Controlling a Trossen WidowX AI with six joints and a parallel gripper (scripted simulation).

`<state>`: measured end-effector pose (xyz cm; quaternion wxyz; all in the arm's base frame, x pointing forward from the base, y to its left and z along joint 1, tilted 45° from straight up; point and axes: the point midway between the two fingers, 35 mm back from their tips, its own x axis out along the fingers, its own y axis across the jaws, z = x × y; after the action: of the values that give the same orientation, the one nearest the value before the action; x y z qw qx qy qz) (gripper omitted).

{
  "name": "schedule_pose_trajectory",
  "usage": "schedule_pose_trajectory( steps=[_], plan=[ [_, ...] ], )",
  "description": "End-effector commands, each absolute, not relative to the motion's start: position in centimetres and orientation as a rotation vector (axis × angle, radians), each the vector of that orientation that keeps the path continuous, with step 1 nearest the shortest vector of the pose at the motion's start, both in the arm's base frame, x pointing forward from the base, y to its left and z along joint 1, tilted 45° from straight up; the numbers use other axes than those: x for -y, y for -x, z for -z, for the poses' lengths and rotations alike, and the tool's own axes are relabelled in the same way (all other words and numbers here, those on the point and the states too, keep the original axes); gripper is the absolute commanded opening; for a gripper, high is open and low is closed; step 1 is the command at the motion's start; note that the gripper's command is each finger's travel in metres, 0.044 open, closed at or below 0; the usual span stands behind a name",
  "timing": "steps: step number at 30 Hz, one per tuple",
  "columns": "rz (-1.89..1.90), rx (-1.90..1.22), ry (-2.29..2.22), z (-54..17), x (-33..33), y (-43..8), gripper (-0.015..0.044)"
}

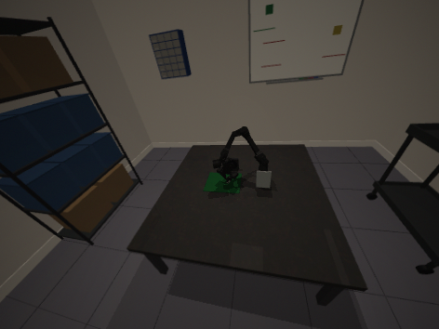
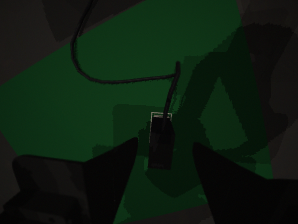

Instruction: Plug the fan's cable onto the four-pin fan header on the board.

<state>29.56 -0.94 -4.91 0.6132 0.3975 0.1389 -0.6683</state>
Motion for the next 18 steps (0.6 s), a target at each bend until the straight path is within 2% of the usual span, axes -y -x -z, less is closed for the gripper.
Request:
schedule_pose_trajectory(
  steps=[1,9,18],
  plan=[
    [1.521,-0.319,-0.934,2.0,-2.3,-29.6,0.0260],
    [1.521,-0.319,-0.935,2.2,-3.1,-30.0,0.0260],
    [1.519,-0.321,-0.941,9.3,-10.8,-33.2,0.0260]
  ],
)
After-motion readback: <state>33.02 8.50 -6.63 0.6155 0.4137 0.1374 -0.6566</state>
